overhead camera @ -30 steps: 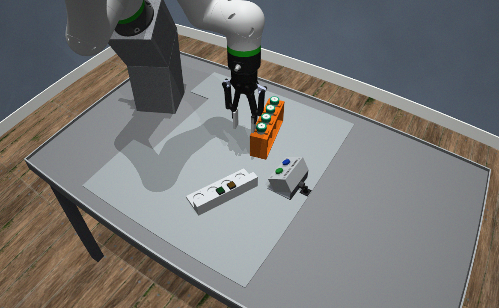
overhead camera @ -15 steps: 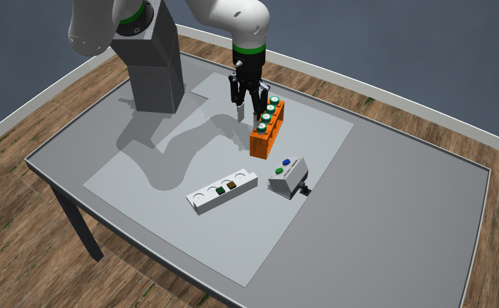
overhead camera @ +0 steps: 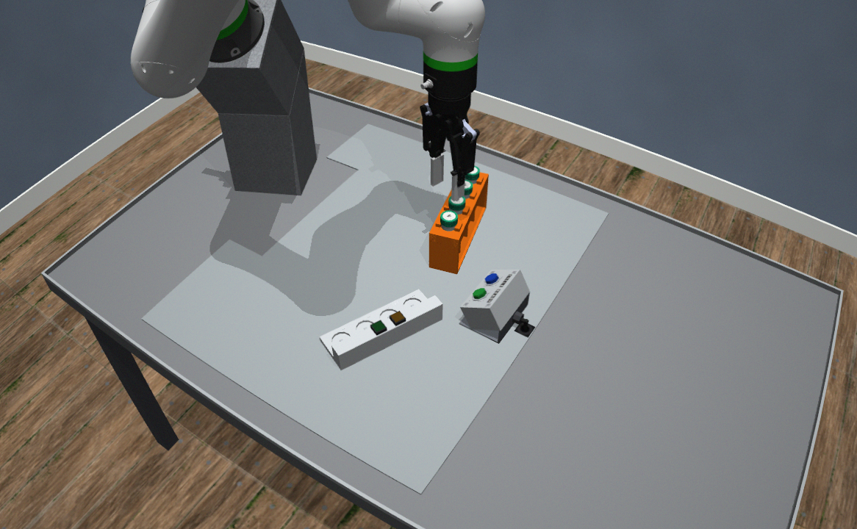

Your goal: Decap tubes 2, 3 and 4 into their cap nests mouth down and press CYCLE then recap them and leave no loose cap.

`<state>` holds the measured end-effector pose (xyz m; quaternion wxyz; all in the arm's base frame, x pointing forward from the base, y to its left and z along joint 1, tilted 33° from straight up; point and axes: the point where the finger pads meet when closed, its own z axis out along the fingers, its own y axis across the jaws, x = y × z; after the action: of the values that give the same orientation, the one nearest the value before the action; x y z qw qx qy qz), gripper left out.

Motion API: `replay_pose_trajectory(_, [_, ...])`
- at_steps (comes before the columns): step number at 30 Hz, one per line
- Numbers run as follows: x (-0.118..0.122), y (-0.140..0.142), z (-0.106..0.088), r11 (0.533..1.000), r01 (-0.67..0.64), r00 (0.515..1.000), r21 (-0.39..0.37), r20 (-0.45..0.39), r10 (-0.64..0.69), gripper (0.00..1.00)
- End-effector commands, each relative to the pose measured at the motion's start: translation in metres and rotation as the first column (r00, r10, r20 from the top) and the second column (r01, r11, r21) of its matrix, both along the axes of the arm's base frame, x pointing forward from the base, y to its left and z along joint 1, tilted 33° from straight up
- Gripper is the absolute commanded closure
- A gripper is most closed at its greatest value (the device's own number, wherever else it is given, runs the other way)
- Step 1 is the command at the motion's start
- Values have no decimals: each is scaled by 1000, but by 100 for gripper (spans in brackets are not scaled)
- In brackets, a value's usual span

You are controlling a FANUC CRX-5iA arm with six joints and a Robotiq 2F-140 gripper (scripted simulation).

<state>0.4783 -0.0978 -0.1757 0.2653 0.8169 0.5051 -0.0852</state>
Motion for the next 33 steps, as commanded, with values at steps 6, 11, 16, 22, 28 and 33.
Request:
replay_pose_trajectory(6, [11,48,-29,1000,3,1000,-6,7,-3,65])
replay_pose_trajectory(11, [14,60,-36,1000,3,1000,-6,7,-3,65])
replay_pose_trajectory(16, [15,59,-39,1000,3,1000,-6,7,-3,65])
replay_pose_trajectory(22, [16,52,-49,1000,3,1000,-6,7,-3,65])
replay_pose_trajectory(28, [19,43,-64,1000,3,1000,-6,7,-3,65])
replay_pose_trajectory(33, [19,42,-66,1000,3,1000,-6,7,-3,65])
